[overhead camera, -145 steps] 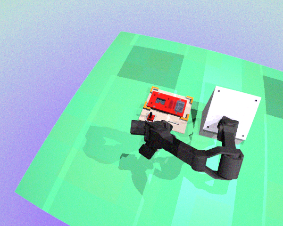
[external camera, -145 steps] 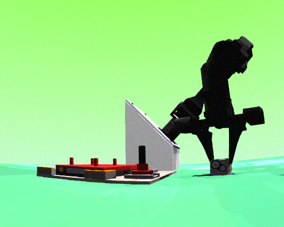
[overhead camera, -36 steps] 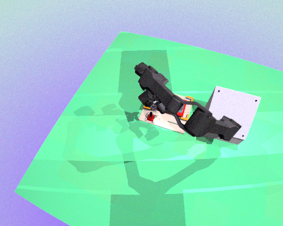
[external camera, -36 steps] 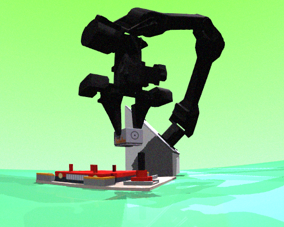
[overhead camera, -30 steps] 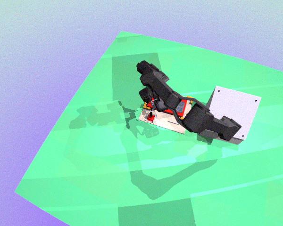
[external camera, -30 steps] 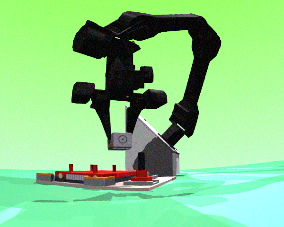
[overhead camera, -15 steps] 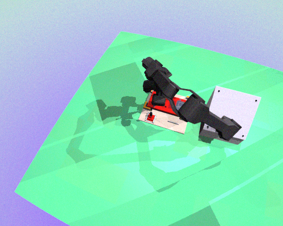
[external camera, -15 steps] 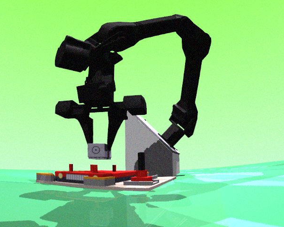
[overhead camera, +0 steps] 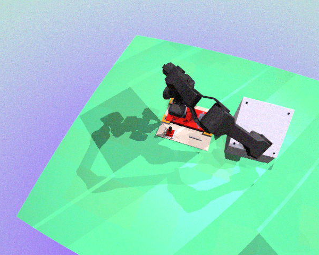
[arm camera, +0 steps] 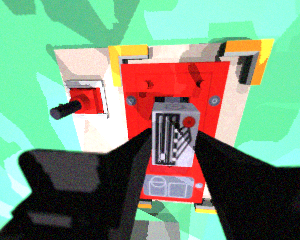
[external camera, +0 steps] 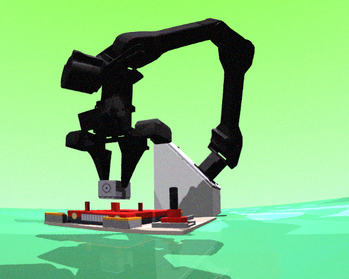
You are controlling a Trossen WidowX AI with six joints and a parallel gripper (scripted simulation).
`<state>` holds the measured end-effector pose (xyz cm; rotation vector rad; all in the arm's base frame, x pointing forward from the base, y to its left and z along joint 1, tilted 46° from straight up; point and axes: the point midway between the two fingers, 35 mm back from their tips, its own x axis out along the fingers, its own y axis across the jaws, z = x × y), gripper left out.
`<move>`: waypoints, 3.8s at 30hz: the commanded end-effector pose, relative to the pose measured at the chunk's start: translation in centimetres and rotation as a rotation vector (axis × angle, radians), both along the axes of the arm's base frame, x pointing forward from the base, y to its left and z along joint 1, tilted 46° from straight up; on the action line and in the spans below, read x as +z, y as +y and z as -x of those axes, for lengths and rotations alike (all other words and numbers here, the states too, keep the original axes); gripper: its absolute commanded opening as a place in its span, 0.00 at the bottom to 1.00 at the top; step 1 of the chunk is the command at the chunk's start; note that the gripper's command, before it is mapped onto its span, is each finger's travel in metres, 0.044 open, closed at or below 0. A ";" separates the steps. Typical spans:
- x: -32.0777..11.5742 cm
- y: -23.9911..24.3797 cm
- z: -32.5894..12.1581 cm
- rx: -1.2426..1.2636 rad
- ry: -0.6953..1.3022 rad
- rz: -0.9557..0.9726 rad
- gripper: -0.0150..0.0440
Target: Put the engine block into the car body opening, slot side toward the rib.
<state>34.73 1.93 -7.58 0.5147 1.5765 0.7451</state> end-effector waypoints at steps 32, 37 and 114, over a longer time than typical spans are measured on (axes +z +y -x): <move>-0.1 -0.2 0.0 0.016 -0.018 -0.001 0.52; -0.1 -0.1 0.0 0.018 -0.019 -0.002 0.52; -1.5 1.2 0.3 0.015 -0.016 -0.002 0.52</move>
